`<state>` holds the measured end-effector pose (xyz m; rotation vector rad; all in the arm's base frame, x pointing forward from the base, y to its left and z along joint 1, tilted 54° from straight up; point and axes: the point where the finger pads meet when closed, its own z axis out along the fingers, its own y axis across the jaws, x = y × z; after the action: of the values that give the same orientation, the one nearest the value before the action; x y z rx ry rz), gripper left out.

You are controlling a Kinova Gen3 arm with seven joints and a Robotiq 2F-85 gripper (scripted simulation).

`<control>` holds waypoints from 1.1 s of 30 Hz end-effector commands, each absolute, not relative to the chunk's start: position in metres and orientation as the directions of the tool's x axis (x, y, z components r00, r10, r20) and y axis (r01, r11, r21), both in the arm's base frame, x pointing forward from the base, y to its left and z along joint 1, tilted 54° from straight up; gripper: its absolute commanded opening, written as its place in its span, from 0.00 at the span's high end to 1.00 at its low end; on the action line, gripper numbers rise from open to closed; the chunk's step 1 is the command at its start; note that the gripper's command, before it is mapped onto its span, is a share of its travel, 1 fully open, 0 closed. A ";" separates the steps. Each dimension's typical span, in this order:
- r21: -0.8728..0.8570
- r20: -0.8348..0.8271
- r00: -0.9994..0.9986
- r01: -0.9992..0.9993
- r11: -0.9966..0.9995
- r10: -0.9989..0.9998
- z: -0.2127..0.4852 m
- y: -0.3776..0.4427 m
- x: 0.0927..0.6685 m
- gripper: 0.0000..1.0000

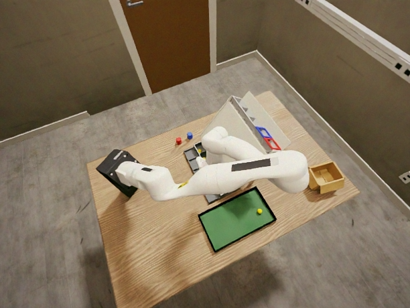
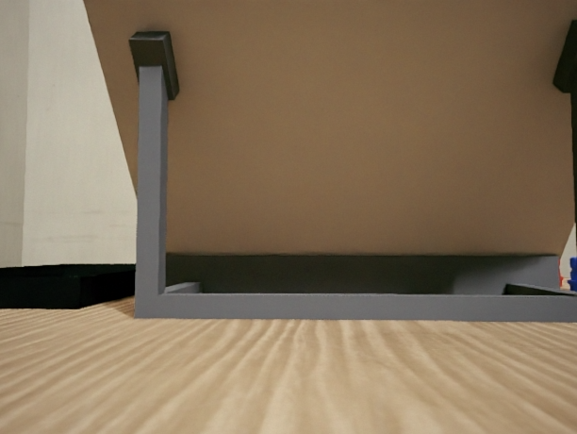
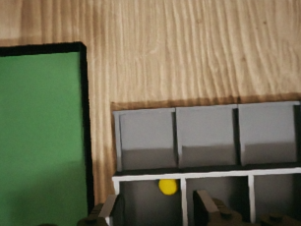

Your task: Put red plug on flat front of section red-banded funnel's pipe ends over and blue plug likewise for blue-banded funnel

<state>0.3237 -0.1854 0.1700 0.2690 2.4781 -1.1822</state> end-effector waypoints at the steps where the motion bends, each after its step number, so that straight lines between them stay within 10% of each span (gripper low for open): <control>1: -0.685 -0.433 -0.901 0.315 0.657 -0.020 0.182 -0.228 0.318 0.50; 33: -0.686 -0.433 -0.901 0.314 0.657 -0.022 0.333 -0.352 0.414 0.50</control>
<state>0.3865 -0.3137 0.2893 0.2109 2.4219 -1.1495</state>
